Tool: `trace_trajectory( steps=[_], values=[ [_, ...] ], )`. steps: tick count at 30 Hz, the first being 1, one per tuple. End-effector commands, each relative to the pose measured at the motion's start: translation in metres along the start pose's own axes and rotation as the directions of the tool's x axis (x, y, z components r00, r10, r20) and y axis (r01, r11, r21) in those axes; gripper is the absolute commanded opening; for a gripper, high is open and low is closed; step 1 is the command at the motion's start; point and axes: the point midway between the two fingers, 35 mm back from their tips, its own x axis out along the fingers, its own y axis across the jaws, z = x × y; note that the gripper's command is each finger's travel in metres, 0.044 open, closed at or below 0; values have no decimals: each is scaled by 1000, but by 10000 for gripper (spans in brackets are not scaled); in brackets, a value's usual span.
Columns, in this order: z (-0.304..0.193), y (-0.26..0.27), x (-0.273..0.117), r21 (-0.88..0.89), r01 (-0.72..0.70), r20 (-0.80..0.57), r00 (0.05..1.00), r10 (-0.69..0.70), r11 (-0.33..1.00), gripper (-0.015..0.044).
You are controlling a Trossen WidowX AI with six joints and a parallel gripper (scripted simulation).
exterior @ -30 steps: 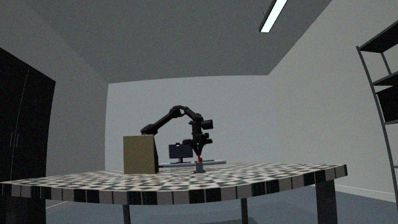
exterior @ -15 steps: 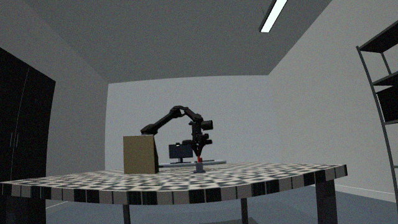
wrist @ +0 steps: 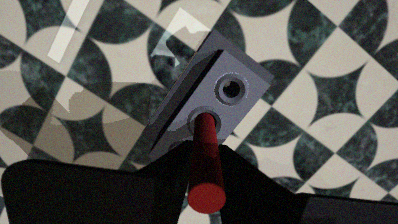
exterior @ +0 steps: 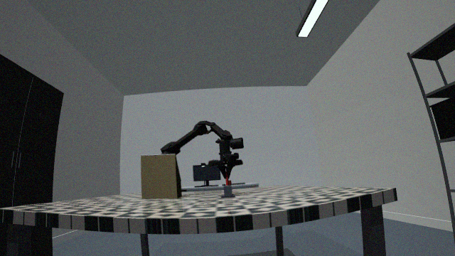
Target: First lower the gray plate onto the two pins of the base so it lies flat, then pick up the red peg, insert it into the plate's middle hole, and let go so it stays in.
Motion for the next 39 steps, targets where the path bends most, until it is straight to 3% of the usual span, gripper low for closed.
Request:
trace_trajectory(
  steps=[1,2,8,39],
  values=[
    [0,0,0,0,0,0,1000,0,1000,0],
    [0,0,0,0,0,0,1000,0,1000,0],
    [0,0,0,0,0,0,1000,0,1000,150],
    [0,-4,-10,12,-2,-5,1000,2,1000,150]
  ],
)
